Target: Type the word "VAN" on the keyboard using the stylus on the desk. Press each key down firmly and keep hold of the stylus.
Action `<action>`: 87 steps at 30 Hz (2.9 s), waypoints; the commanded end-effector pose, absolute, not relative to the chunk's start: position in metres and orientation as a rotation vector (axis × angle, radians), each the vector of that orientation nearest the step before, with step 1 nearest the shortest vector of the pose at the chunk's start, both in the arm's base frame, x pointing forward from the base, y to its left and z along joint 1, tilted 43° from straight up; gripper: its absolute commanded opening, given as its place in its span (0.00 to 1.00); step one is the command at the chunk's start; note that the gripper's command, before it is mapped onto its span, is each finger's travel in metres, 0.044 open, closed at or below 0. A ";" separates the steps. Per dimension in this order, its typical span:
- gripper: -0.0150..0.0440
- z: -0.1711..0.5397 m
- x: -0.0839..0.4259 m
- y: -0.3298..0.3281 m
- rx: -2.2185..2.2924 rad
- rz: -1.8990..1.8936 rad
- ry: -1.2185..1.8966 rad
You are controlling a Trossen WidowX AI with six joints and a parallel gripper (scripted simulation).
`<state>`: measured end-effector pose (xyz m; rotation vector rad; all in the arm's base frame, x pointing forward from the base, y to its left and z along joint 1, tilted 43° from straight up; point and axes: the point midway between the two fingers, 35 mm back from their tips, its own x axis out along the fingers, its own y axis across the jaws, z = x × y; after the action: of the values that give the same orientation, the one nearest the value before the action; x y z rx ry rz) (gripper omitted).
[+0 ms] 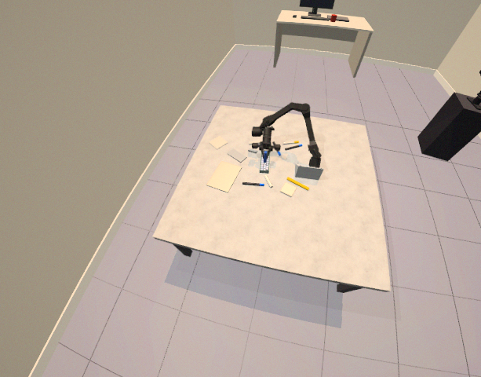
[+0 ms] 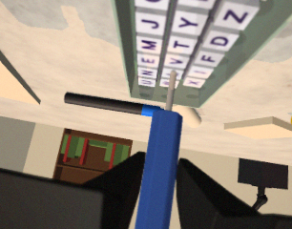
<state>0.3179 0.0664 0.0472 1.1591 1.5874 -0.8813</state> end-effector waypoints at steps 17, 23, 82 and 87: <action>0.39 0.040 0.318 0.061 1.153 -0.882 1.590; 0.39 0.039 0.319 0.060 1.153 -0.882 1.590; 0.25 0.127 0.349 0.032 1.152 -0.882 1.587; 0.25 0.139 0.353 0.021 1.153 -0.880 1.586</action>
<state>0.3488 0.0266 0.1317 1.1577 1.5875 -0.8851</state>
